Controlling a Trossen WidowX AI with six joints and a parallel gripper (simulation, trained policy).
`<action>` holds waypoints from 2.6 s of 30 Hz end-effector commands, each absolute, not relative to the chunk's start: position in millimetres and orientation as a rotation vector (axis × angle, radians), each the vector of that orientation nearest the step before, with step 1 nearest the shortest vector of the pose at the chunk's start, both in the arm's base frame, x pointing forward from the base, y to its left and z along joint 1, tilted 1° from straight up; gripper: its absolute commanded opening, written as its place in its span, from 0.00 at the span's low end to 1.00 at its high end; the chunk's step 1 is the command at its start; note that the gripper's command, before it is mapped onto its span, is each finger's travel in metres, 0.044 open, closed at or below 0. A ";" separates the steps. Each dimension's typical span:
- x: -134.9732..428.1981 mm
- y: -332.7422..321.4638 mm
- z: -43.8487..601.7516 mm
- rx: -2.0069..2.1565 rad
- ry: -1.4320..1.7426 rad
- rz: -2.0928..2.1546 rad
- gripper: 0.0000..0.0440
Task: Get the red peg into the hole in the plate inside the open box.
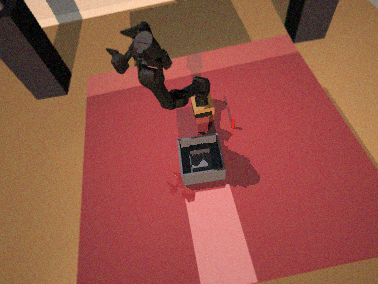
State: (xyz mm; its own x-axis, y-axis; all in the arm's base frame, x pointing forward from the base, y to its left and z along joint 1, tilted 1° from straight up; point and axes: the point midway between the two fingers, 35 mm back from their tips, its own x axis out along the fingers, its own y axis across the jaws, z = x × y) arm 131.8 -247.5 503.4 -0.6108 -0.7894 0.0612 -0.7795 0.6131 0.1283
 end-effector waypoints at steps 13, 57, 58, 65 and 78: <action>64.8 -237.4 512.6 0.925 -2.936 0.374 1.00; -85.5 -87.9 524.6 -0.355 -2.050 1.853 1.00; -86.7 -83.5 524.3 -0.372 -2.010 1.869 1.00; -92.3 -52.2 521.7 -0.468 -1.719 1.955 1.00; -89.3 4.0 512.7 -0.550 -1.172 2.002 1.00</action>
State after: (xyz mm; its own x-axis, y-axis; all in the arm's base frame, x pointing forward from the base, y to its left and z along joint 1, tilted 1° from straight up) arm -91.1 -8.6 514.7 -0.6694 0.7426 0.0214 -0.3368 -0.2777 -0.8997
